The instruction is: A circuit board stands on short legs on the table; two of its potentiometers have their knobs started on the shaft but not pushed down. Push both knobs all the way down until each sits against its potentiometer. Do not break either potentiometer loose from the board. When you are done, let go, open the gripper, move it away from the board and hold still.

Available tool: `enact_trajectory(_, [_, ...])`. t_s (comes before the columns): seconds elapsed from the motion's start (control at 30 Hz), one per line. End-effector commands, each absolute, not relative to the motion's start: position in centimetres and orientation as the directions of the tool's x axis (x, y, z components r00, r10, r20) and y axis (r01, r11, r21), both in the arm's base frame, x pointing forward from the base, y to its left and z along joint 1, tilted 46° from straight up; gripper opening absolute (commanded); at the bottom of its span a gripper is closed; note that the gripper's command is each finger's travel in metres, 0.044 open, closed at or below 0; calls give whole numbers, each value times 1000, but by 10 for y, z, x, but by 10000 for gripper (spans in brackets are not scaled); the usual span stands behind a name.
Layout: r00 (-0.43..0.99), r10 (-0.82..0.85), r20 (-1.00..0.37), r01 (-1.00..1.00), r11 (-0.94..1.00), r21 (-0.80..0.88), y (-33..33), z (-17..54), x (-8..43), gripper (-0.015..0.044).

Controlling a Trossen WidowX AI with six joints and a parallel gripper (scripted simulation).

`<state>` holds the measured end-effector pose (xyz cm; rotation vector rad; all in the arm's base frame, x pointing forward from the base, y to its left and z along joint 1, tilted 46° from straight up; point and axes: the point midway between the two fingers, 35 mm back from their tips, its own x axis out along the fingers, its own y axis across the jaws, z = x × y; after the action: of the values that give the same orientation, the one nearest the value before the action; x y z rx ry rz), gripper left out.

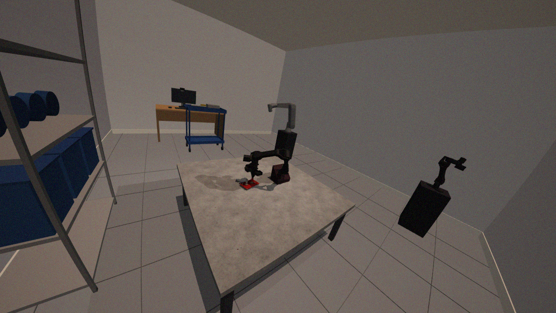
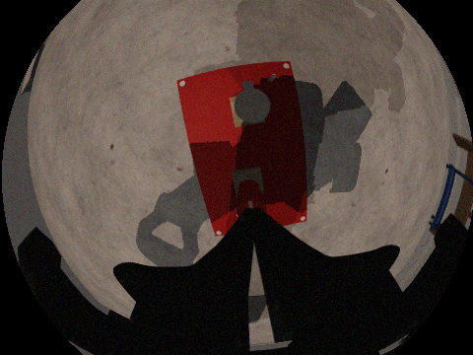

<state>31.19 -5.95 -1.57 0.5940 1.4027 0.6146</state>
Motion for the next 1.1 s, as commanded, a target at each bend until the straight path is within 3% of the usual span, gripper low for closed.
enact_trajectory(0.0, [71,707,-704,-36,707,706,-59,-16,312,0])
enact_trajectory(1.07, [71,707,-704,-36,707,706,-56,-19,312,0])
